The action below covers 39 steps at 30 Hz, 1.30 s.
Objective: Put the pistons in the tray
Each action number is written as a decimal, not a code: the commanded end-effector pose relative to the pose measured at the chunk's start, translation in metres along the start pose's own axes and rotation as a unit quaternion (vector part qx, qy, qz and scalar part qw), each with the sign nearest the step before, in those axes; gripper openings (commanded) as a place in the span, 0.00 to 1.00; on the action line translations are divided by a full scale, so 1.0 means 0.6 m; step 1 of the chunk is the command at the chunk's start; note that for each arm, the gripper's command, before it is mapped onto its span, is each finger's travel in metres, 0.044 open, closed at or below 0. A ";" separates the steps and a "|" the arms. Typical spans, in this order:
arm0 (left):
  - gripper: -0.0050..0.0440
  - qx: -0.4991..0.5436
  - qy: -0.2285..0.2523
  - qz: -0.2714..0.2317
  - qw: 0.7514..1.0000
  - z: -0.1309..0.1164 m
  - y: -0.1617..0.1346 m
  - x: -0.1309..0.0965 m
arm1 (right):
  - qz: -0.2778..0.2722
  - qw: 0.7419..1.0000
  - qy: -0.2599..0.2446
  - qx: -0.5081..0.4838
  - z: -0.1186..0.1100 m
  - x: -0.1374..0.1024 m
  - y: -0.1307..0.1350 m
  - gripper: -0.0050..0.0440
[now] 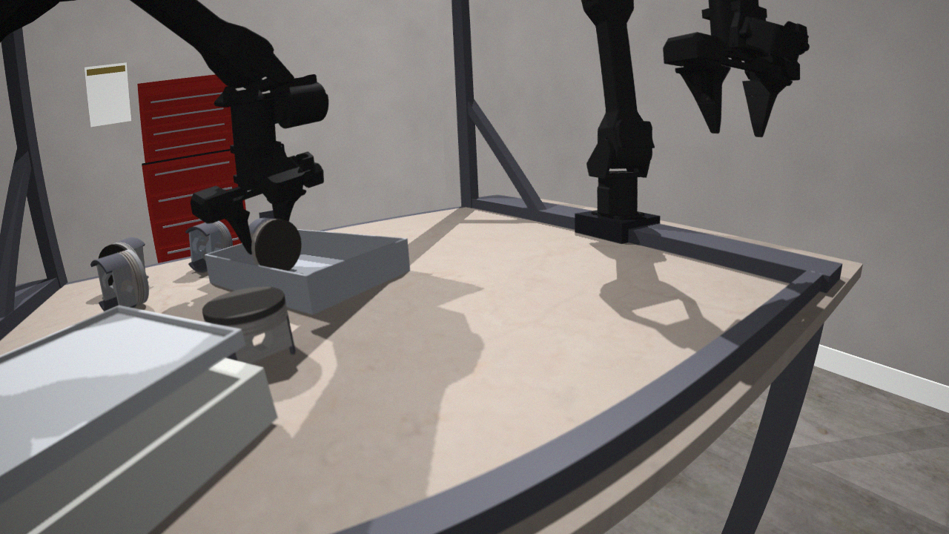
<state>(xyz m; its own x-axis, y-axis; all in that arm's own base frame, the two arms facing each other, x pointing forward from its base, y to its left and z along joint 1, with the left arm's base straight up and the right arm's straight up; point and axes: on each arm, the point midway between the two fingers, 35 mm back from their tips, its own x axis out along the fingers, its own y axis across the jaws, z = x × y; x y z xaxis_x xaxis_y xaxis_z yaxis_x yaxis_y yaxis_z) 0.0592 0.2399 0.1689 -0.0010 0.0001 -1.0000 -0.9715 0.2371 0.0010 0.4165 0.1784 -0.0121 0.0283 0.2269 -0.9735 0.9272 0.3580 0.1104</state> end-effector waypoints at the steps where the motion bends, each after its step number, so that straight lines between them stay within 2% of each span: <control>1: 0.92 0.001 -0.009 -0.001 1.000 0.006 0.000 -0.008 | 0.021 1.000 0.000 -0.007 -0.008 -0.024 0.015 0.62; 30: 0.92 0.001 -0.009 -0.001 1.000 0.006 0.000 -0.008 | 0.021 1.000 0.000 -0.007 -0.008 -0.024 0.015 0.62; 31: 0.92 0.001 -0.009 -0.001 1.000 0.006 0.000 -0.008 | 0.021 1.000 0.000 -0.007 -0.008 -0.024 0.015 0.87; 39: 0.92 0.001 -0.009 -0.001 1.000 0.006 0.000 -0.008 | 0.021 1.000 0.000 -0.007 -0.008 -0.024 0.015 0.87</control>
<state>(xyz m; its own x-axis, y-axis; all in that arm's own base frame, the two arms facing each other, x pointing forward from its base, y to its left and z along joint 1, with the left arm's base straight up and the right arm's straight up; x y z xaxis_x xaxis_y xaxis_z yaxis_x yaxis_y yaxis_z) 0.0592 0.2399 0.1689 -0.0010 0.0001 -1.0000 -0.9715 0.2371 0.0010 0.4165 0.1784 -0.0121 0.0283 0.2269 -0.9735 0.9272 0.3580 0.1104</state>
